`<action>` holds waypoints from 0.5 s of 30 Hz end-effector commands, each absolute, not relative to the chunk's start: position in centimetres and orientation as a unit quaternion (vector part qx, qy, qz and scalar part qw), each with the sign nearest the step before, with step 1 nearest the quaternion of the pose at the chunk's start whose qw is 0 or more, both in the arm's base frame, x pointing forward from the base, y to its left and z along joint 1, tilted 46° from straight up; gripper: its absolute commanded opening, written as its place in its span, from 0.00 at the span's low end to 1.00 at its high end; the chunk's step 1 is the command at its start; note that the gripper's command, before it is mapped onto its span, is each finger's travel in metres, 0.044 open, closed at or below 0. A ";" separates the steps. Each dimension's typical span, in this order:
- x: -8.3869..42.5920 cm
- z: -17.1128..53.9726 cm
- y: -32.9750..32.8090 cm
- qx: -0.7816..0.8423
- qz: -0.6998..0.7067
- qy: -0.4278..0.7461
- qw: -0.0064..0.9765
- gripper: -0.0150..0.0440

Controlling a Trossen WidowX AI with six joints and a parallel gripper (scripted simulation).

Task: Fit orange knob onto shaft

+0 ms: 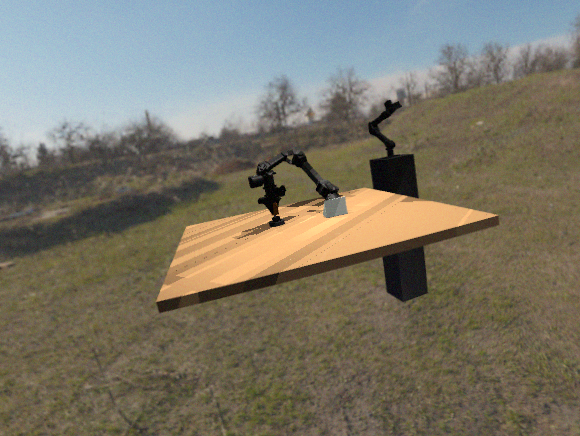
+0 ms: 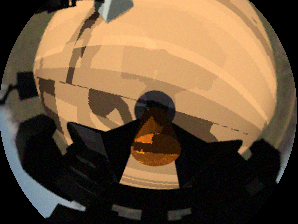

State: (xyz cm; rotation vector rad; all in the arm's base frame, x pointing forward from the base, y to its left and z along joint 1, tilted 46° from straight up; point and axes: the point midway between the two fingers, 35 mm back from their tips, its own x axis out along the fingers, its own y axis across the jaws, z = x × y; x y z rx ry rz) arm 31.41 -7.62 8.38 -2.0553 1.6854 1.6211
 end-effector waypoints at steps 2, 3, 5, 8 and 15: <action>31.4 8.2 -7.8 -0.661 0.521 0.540 0.014 0.25; 31.4 8.1 -8.0 -0.661 0.521 0.540 0.014 0.25; 31.4 7.9 -8.1 -0.661 0.521 0.540 0.014 0.25; 31.3 7.7 -8.4 -0.661 0.521 0.540 0.014 0.25; 31.3 7.5 -8.6 -0.659 0.522 0.541 0.017 0.25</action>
